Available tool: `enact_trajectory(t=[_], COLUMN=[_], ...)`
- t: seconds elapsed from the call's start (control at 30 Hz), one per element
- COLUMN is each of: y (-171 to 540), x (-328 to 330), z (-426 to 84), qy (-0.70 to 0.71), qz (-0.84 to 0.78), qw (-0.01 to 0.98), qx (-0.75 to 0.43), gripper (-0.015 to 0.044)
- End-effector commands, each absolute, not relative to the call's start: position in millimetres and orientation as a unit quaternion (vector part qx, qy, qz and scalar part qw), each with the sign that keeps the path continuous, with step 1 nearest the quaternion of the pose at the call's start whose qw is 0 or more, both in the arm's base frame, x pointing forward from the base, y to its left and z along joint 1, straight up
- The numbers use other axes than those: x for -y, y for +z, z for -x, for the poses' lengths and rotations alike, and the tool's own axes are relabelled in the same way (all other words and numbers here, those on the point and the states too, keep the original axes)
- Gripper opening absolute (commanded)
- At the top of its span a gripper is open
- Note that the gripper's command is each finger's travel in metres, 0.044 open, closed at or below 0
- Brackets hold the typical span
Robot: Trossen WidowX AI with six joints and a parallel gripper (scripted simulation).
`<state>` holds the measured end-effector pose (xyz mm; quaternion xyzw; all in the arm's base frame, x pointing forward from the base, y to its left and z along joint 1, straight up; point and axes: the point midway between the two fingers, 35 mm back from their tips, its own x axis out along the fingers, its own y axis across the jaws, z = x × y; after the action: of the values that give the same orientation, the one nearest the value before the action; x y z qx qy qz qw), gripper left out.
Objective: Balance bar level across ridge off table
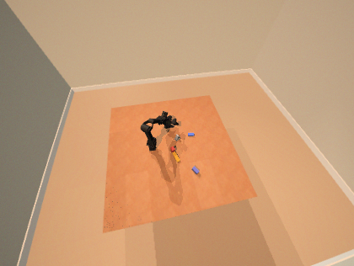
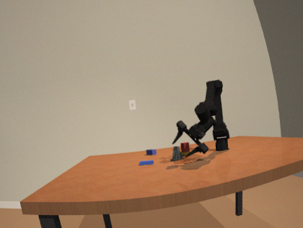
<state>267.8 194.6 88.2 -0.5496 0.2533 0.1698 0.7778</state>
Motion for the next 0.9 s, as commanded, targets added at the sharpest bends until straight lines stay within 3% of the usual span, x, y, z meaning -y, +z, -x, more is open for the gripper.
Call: enact_trajectory(t=[0.0,0.1,0.87], y=[88,89,96], x=[-194,-187,-104], z=[-268,-274,-313], qy=[0.169,0.160,0.057], qz=[0.549,0.533,0.353], qw=[0.778,0.785,0.833], qx=[-0.254,-0.271,-0.422], gripper=[0.0374,0.0315,0.0315])
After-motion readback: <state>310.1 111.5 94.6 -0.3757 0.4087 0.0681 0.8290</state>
